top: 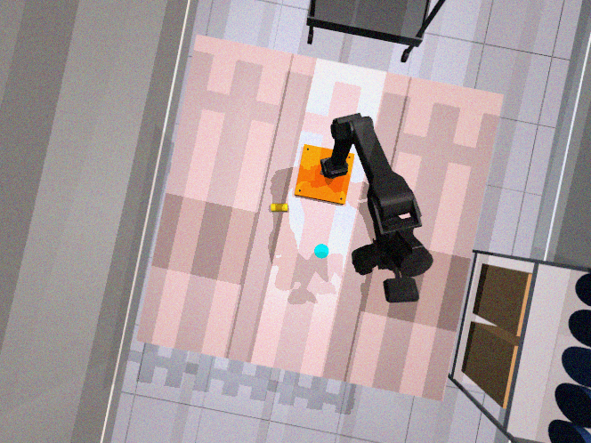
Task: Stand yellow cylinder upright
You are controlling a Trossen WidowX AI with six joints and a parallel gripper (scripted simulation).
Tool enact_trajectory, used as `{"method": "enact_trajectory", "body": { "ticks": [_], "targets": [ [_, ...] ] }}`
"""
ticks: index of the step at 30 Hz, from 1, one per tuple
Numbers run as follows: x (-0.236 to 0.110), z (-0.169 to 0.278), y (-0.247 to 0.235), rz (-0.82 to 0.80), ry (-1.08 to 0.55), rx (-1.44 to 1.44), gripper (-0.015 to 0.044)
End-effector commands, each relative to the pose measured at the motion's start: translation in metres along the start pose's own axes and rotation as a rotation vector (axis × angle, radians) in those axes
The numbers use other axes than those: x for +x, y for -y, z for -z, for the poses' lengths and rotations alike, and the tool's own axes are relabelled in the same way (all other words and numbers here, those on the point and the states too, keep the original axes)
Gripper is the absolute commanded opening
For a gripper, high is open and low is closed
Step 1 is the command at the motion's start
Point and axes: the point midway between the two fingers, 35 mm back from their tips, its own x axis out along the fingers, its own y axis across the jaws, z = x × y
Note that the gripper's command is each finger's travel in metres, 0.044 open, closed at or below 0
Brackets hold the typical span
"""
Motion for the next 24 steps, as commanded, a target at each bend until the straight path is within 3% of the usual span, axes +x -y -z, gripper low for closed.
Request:
{"method": "enact_trajectory", "body": {
  "ticks": [1, 4, 13, 24],
  "targets": [
    [0.001, -0.002, 0.000, 0.002, 0.006, -0.002, 0.0374],
    [0.009, -0.036, 0.006, 0.036, 0.091, -0.031, 0.0309],
    [0.012, -0.166, 0.045, 0.233, 0.360, -0.106, 0.0309],
    [-0.031, -0.292, 0.129, 0.556, 0.519, -0.112, 0.0309]
  ]
}}
